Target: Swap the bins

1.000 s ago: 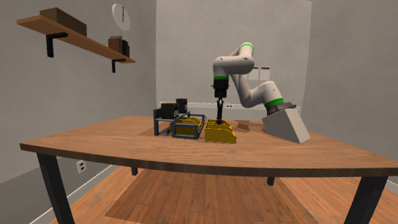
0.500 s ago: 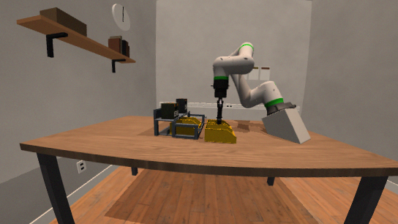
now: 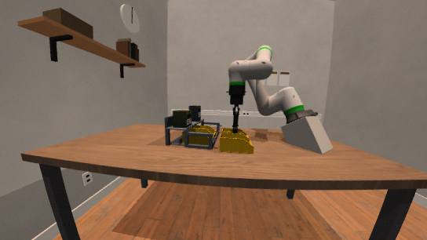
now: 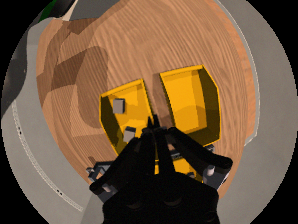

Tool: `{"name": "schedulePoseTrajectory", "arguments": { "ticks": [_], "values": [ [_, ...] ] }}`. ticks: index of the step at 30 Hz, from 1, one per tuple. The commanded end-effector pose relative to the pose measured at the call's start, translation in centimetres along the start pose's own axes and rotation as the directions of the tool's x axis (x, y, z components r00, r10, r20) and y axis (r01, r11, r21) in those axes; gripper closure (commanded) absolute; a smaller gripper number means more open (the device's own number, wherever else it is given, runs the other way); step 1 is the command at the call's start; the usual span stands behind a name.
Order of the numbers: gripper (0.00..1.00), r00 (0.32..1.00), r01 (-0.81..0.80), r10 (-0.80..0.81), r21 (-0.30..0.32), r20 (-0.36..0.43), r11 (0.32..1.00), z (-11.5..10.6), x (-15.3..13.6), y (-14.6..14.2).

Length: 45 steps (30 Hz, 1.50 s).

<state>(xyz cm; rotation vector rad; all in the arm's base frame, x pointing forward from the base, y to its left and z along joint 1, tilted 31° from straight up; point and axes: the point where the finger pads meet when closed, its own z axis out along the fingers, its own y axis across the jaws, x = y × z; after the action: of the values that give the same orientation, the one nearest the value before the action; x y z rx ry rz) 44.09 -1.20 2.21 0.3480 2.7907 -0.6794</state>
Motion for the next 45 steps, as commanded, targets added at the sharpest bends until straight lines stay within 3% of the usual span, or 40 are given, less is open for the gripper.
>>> {"name": "schedulePoseTrajectory", "arguments": {
  "ticks": [1, 8, 24, 45],
  "values": [
    [0.90, 1.000, 0.000, 0.000, -0.001, 0.001, 1.000, 0.0, 0.0, 0.0],
    [0.90, 1.000, 0.000, 0.000, -0.001, 0.001, 1.000, -0.4, 0.0, 0.0],
    [0.90, 1.000, 0.000, 0.000, -0.001, 0.001, 1.000, -3.8, 0.0, 0.0],
    [0.90, 1.000, 0.000, 0.000, -0.001, 0.001, 1.000, -3.9, 0.0, -0.9]
  ]
}}
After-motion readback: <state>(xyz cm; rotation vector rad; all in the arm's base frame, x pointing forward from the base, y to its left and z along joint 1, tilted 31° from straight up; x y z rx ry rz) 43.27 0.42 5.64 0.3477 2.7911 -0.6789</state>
